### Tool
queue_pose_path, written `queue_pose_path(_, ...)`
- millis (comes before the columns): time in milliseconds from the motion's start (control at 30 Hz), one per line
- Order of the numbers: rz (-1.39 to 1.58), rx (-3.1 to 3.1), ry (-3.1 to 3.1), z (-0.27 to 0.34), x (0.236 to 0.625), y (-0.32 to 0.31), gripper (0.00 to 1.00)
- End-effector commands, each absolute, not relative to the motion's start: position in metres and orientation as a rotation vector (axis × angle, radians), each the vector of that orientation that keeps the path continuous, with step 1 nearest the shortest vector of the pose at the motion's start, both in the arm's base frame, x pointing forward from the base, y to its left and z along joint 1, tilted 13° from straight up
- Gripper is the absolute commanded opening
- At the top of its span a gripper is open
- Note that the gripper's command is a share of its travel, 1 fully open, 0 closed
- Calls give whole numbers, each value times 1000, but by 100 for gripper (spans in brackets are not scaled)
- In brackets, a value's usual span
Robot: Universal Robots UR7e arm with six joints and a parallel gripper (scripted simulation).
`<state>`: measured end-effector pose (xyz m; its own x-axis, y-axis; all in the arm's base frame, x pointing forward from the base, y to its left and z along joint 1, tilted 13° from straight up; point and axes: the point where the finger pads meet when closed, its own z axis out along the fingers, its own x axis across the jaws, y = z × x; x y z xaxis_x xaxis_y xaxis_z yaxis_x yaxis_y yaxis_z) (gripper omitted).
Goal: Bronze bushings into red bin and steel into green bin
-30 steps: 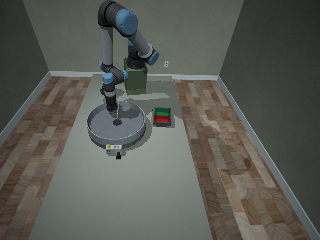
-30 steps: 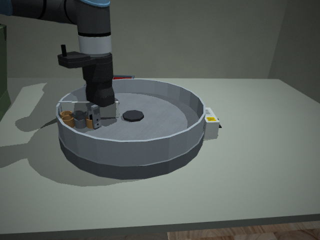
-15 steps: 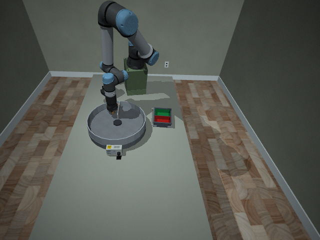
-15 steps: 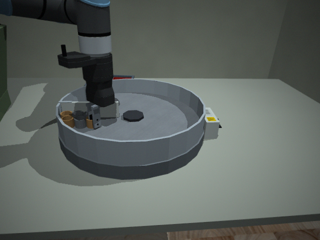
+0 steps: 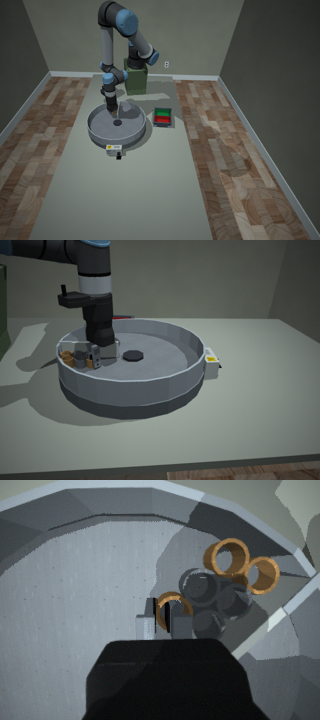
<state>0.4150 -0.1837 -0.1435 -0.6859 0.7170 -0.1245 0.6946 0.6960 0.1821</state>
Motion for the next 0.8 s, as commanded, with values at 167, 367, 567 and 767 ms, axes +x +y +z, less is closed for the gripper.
queue_pose_path(167,179,1143,2718,-140,415,-184,0)
queue_pose_path(367,179,1143,2718,-140,414,-184,0)
queue_pose_path(567,179,1143,2719,-137,414,-184,0)
queue_pose_path(767,179,1143,2719,-137,414,-184,0)
